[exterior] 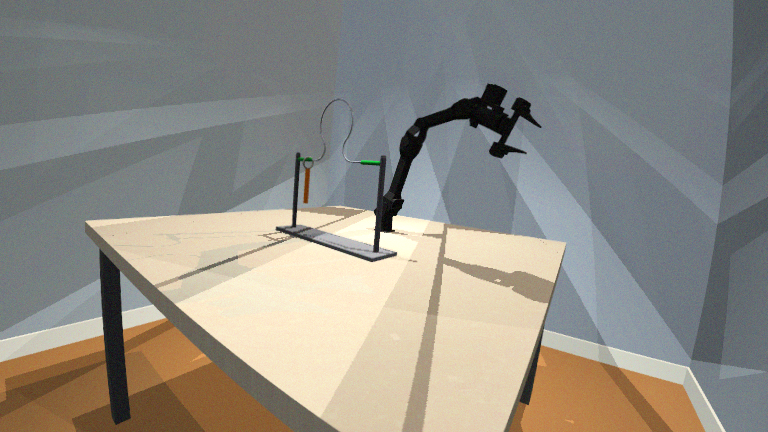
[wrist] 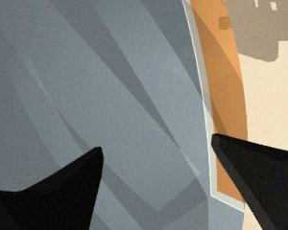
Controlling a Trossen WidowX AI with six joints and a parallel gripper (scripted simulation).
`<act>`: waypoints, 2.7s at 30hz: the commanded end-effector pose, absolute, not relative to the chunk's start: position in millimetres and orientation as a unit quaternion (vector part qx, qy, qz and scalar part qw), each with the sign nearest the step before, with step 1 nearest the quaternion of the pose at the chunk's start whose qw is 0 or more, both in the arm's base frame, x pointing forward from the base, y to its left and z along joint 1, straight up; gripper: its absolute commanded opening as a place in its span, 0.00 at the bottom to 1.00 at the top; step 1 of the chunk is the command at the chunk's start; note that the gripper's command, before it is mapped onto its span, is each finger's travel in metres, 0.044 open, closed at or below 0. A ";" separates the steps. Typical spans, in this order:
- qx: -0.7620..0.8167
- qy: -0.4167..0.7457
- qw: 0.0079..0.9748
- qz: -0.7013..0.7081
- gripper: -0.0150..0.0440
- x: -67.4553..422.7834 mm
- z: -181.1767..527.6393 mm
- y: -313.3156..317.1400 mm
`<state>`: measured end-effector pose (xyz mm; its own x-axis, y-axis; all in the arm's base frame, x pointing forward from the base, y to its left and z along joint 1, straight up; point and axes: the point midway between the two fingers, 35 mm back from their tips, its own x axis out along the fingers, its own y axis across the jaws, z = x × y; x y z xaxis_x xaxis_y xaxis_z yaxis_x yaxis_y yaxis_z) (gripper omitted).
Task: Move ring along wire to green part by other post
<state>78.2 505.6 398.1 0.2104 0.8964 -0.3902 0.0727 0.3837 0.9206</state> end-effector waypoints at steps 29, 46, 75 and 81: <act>0.407 0.475 0.721 0.297 0.53 211.4 315.9 429.1; 0.369 0.437 0.775 0.268 0.53 272.6 240.7 335.2; 0.332 0.481 0.799 0.140 0.53 303.0 95.2 172.7; 0.336 0.449 0.817 0.136 0.53 312.8 96.0 136.2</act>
<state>309.5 151.6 94.0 0.5308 0.5296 -0.6616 0.0941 0.7390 0.6671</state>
